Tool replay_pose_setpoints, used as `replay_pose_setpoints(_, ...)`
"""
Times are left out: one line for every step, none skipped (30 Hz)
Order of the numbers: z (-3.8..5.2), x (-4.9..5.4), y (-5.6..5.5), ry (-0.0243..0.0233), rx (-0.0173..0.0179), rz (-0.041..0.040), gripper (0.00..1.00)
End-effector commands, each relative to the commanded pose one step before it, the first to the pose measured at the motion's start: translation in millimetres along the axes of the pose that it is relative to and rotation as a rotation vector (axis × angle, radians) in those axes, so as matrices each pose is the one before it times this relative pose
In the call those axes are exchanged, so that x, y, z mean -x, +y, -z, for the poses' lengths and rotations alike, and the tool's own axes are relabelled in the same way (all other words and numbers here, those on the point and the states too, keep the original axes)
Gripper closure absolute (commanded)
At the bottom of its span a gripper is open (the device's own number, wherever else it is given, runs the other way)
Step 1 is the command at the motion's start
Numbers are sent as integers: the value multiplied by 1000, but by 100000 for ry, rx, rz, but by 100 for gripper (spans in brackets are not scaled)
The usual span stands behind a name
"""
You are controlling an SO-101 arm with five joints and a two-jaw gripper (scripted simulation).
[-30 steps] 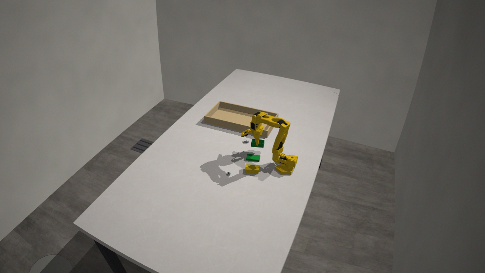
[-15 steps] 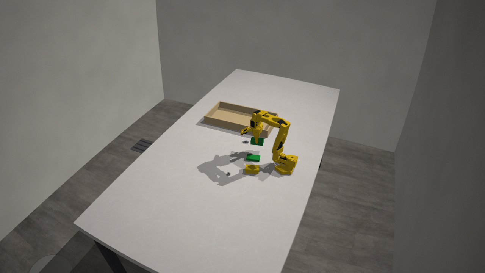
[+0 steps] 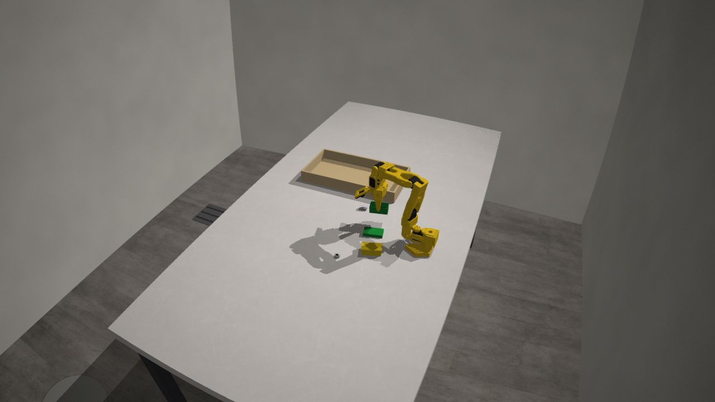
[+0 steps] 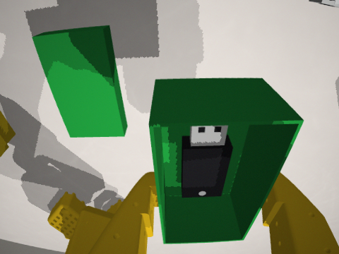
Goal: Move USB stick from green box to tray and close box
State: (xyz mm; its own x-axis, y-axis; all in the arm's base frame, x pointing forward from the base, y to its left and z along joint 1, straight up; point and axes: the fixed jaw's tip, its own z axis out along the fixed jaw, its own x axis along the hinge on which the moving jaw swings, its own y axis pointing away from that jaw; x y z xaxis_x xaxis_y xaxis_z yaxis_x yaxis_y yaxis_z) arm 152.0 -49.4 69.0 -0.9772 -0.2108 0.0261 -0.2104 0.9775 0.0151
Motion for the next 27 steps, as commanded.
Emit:
replay_pose_setpoints(5598,2325,-3039,-2614,-1526,-116,80)
replay_pose_setpoints(-10,-3,4,-2,2,1,80)
replay_pose_setpoints(-47,-25,13,0,0,0,80)
replay_pose_setpoints(-118,-57,38,0,0,0,80)
replay_pose_setpoints(-195,-94,57,0,0,0,80)
replay_pose_setpoints(-266,-132,82,0,0,0,80)
replay_pose_setpoints(-325,-157,101,0,0,0,80)
replay_pose_setpoints(-366,-182,107,0,0,0,80)
replay_pose_setpoints(-378,-189,113,0,0,0,80)
replay_pose_setpoints(-366,-182,113,0,0,0,80)
replay_pose_setpoints(-325,-163,101,0,0,0,80)
replay_pose_setpoints(-266,-132,82,0,0,0,80)
replay_pose_setpoints(-195,-100,63,0,0,0,80)
replay_pose_setpoints(-118,-57,38,0,0,0,80)
replay_pose_setpoints(-53,-25,13,0,0,0,80)
replay_pose_setpoints(-6,-6,0,0,0,0,80)
replay_pose_setpoints(0,0,0,0,0,0,80)
replay_pose_setpoints(0,0,0,0,0,0,80)
replay_pose_setpoints(-7,-2,5,0,-1,0,80)
replay_pose_setpoints(-30,-7,1,0,0,0,80)
replay_pose_setpoints(-72,-8,7,0,0,0,80)
replay_pose_setpoints(-125,-22,14,0,0,0,80)
replay_pose_setpoints(-167,-29,21,0,0,0,80)
replay_pose_setpoints(-209,-36,22,0,0,0,80)
replay_pose_setpoints(-227,-37,28,0,0,0,80)
replay_pose_setpoints(-238,-43,28,0,0,0,80)
replay_pose_setpoints(-232,-43,28,0,0,0,80)
